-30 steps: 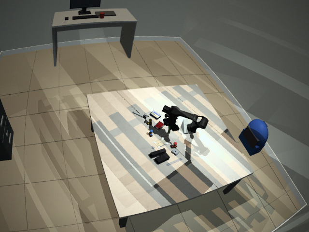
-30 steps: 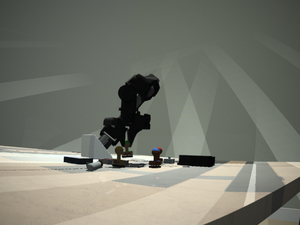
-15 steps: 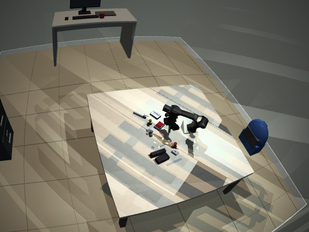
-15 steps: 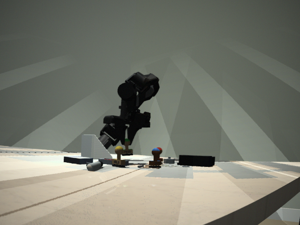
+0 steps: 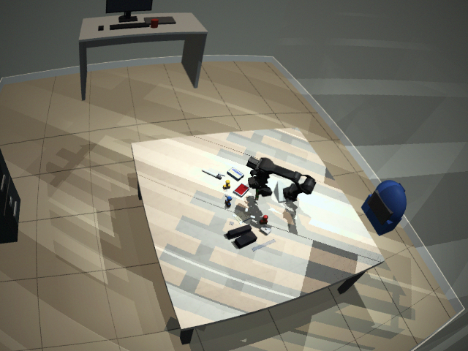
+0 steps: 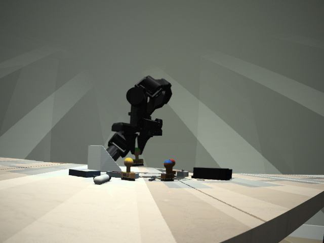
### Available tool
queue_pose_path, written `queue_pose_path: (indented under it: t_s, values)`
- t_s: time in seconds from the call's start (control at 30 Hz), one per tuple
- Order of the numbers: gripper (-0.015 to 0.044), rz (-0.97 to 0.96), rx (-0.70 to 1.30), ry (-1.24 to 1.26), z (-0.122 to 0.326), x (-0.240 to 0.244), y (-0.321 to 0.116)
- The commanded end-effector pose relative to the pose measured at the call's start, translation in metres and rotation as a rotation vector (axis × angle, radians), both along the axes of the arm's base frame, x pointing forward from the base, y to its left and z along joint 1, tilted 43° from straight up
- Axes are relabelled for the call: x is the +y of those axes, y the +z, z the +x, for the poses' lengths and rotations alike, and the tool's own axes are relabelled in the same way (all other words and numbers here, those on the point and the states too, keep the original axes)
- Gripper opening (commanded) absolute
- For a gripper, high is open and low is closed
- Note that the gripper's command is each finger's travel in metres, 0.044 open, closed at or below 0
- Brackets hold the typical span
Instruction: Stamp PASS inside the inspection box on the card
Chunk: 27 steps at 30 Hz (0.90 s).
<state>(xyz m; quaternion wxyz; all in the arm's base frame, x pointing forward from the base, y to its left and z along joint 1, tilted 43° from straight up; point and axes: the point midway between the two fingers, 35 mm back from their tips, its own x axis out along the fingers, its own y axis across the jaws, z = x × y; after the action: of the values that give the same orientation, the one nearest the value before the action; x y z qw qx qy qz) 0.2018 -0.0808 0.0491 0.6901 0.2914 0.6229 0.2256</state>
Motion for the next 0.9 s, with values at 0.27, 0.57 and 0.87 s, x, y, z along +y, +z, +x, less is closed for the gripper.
queue_pose_path:
  t_s: [0.27,0.57,0.87]
  values:
    - [0.0000,-0.005,-0.003,0.005,-0.001,-0.006,0.005]
    - [0.0000,-0.003,-0.003,0.005,-0.002,-0.008,0.008]
    - [0.0000,-0.004,-0.004,0.005,0.007,-0.024,0.002]
